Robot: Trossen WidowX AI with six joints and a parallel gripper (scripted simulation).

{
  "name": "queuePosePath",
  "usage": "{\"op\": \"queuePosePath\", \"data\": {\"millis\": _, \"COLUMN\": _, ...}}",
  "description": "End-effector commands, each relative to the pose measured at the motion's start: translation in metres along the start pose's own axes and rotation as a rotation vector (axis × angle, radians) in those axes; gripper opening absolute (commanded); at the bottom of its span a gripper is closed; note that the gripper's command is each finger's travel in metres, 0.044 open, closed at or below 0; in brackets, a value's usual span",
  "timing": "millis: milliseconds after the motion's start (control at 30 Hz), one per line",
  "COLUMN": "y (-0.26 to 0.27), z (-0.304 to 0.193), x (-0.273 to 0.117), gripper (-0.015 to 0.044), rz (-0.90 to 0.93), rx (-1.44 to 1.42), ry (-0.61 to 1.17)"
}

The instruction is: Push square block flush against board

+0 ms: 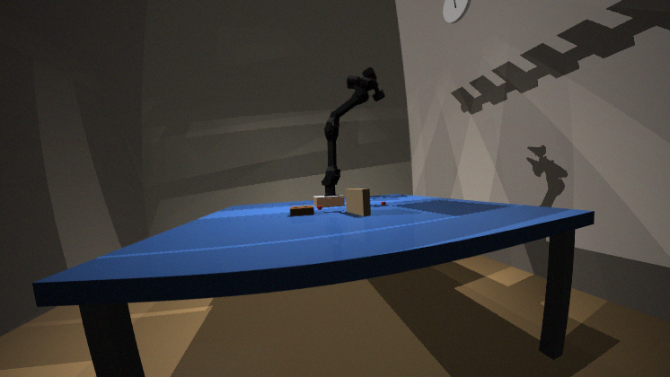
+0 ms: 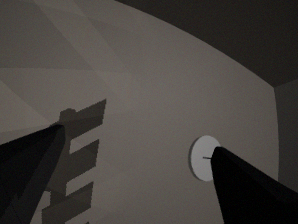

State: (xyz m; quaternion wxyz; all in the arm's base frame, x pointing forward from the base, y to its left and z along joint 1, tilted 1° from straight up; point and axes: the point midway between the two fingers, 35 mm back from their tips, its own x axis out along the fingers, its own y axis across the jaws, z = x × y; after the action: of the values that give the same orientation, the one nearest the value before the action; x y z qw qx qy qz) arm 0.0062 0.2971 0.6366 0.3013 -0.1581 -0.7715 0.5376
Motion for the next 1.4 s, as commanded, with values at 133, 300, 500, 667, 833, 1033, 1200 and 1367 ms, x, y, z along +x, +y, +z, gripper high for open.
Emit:
{"op": "queuePosePath", "data": {"millis": 133, "y": 0.002, "z": -0.006, "x": -0.002, "gripper": 0.0269, "rz": -0.002, "rx": 0.012, "ry": 0.021}}
{"op": "queuePosePath", "data": {"millis": 300, "y": 0.013, "z": -0.039, "x": -0.017, "gripper": 0.0137, "rz": -0.012, "rx": 0.075, "ry": 0.139}}
{"op": "queuePosePath", "data": {"millis": 500, "y": 0.033, "z": -0.083, "x": -0.041, "gripper": 0.0000, "rz": -0.021, "rx": 0.161, "ry": 0.301}}
{"op": "queuePosePath", "data": {"millis": 667, "y": 0.053, "z": -0.116, "x": -0.065, "gripper": 0.0000, "rz": -0.021, "rx": 0.231, "ry": 0.440}}
{"op": "queuePosePath", "data": {"millis": 833, "y": 0.077, "z": -0.147, "x": -0.093, "gripper": 0.0000, "rz": -0.020, "rx": 0.320, "ry": 0.581}}
{"op": "queuePosePath", "data": {"millis": 1033, "y": 0.095, "z": -0.166, "x": -0.114, "gripper": 0.0000, "rz": -0.014, "rx": 0.378, "ry": 0.680}}
{"op": "queuePosePath", "data": {"millis": 1200, "y": 0.122, "z": -0.187, "x": -0.145, "gripper": 0.0000, "rz": 0.010, "rx": 0.440, "ry": 0.817}}
{"op": "queuePosePath", "data": {"millis": 1367, "y": 0.151, "z": -0.204, "x": -0.181, "gripper": 0.0000, "rz": 0.048, "rx": 0.504, "ry": 0.961}}
